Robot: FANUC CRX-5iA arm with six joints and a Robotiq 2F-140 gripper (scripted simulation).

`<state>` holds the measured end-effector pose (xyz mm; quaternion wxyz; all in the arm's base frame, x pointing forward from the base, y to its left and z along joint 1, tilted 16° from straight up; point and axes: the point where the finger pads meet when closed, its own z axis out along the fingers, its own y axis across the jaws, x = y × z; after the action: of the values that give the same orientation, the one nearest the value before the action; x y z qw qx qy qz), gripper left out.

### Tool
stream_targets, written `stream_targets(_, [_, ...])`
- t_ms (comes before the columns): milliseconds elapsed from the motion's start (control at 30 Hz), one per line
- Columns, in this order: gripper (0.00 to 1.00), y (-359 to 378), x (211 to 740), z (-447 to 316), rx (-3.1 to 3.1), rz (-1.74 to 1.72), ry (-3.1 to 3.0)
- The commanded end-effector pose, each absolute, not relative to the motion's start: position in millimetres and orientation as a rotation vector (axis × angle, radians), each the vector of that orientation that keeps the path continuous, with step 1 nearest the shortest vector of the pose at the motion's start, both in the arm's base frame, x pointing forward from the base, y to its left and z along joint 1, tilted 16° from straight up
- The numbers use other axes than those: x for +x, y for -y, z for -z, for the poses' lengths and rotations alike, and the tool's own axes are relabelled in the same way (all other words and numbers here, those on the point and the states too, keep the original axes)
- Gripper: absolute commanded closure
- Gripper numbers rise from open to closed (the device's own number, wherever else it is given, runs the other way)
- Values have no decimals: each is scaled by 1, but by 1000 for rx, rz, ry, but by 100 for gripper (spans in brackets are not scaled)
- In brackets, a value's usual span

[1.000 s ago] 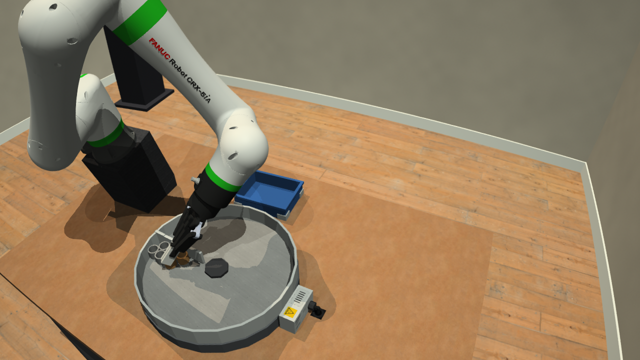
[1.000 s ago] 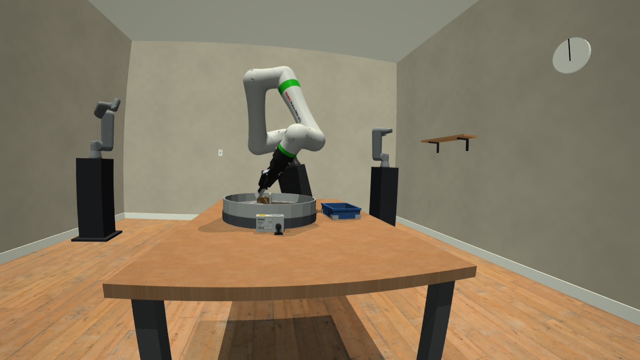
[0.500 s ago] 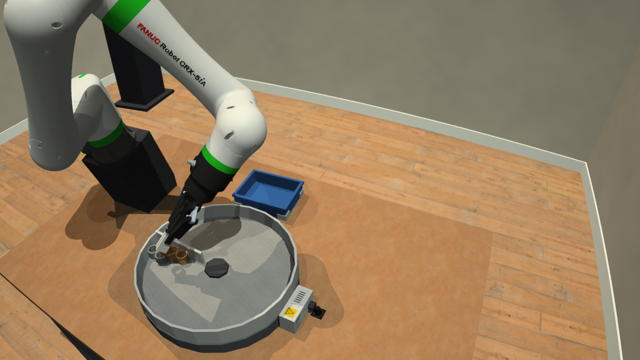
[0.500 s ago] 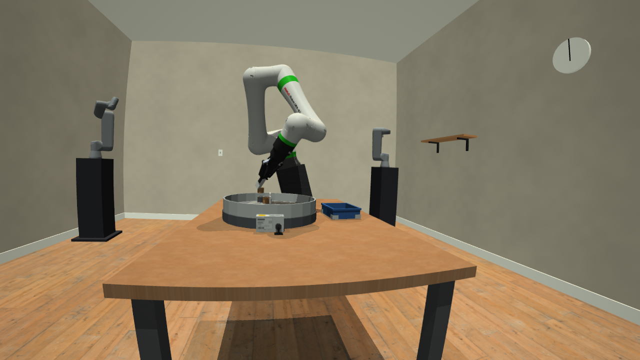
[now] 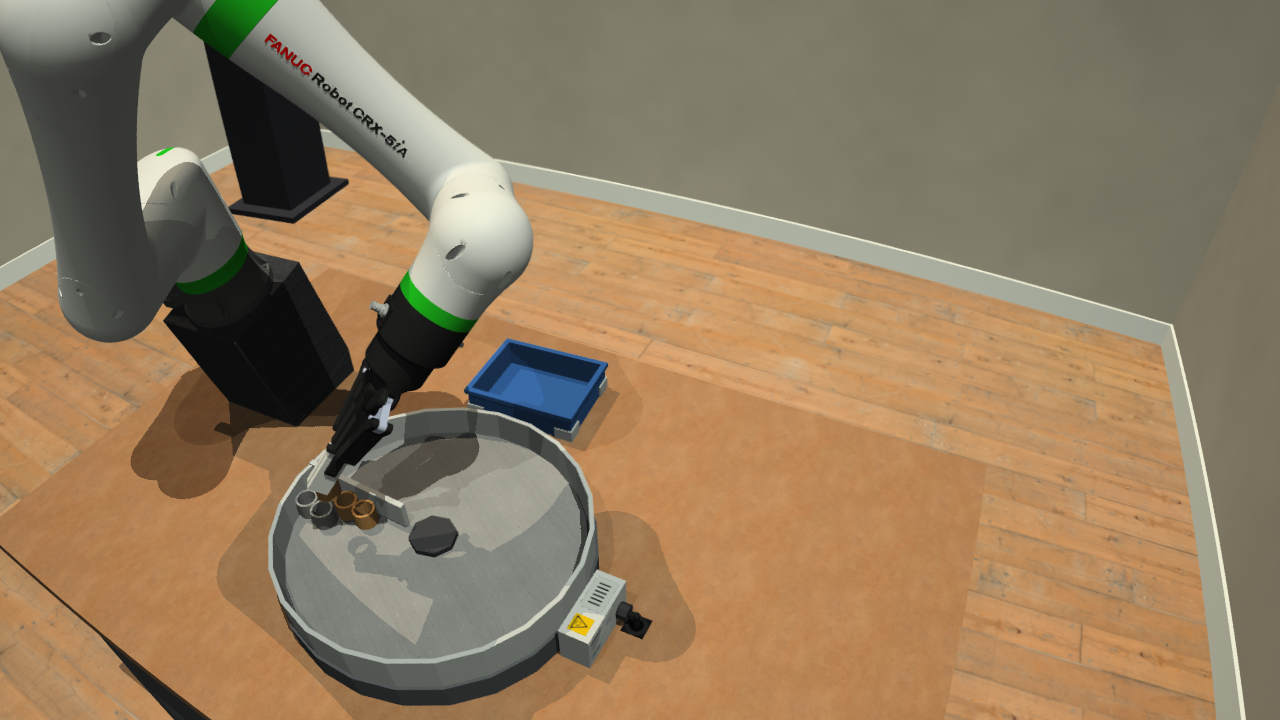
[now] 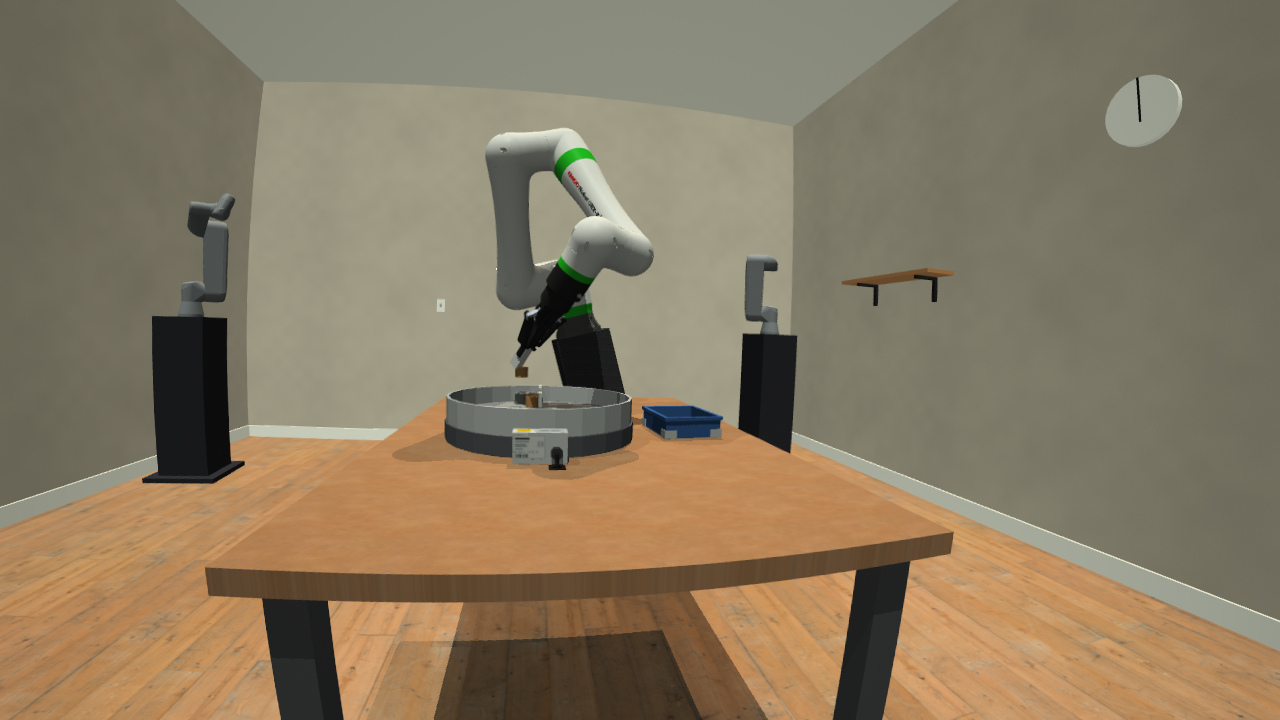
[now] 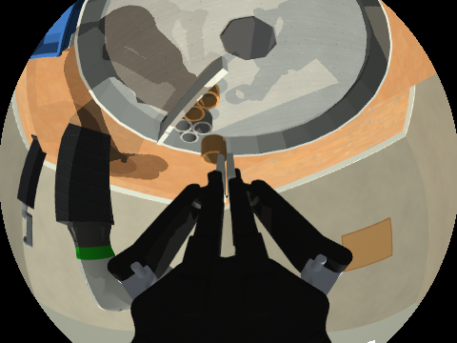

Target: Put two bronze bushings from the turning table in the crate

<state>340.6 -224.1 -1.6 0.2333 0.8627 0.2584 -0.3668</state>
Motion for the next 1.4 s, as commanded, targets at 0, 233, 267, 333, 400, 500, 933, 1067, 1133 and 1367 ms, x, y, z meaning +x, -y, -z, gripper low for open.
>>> stream_targets(0, [100, 224, 341, 1, 2369, 1007, -710])
stream_targets(233, [100, 224, 341, 1, 2369, 1007, -710])
stream_targets(267, [100, 224, 341, 1, 2369, 1007, -710])
stream_targets(333, [100, 224, 341, 1, 2369, 1007, -710])
stream_targets(400, [100, 224, 341, 1, 2369, 1007, -710])
stream_targets(500, [100, 224, 341, 1, 2369, 1007, -710])
stream_targets(933, [100, 224, 341, 1, 2369, 1007, -710])
stream_targets(1067, [100, 223, 341, 2, 2369, 1007, -710])
stream_targets(1133, [100, 221, 342, 2, 2369, 1007, -710])
stream_targets(1367, [100, 197, 349, 9, 2369, 1007, -710])
